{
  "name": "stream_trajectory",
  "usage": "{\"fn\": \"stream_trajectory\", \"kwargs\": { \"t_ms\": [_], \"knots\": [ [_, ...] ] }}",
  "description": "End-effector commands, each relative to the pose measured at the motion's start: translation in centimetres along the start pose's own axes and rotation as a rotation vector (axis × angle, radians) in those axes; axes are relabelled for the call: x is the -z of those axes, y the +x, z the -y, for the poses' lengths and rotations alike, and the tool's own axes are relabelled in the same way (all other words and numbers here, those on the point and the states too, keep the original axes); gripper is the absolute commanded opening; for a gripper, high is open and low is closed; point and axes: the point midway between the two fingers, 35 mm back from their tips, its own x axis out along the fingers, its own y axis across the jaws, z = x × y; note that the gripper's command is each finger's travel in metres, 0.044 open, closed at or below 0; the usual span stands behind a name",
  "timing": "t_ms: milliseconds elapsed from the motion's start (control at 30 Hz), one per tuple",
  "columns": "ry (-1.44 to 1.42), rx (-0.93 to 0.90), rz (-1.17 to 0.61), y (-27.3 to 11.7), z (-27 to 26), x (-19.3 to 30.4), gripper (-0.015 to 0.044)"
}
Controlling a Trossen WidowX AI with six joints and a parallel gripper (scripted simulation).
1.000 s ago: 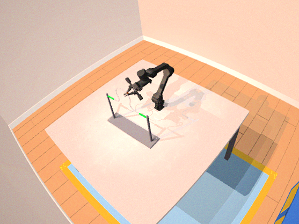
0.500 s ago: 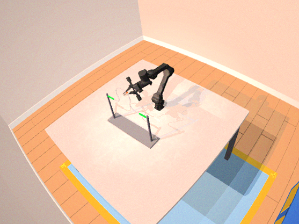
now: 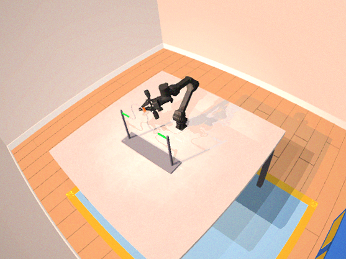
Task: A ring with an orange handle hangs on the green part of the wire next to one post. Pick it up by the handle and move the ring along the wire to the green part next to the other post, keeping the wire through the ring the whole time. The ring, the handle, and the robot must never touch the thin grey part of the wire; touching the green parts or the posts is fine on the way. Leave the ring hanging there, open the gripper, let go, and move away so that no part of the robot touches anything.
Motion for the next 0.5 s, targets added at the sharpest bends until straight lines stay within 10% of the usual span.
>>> {"fn": "stream_trajectory", "kwargs": {
  "t_ms": [0,467],
  "knots": [
    [-0.057,0.036,0.004,-0.01,0.25,0.11,-0.015],
    [-0.238,0.138,0.026,0.03,1.03,0.02,-0.015]
  ]
}}
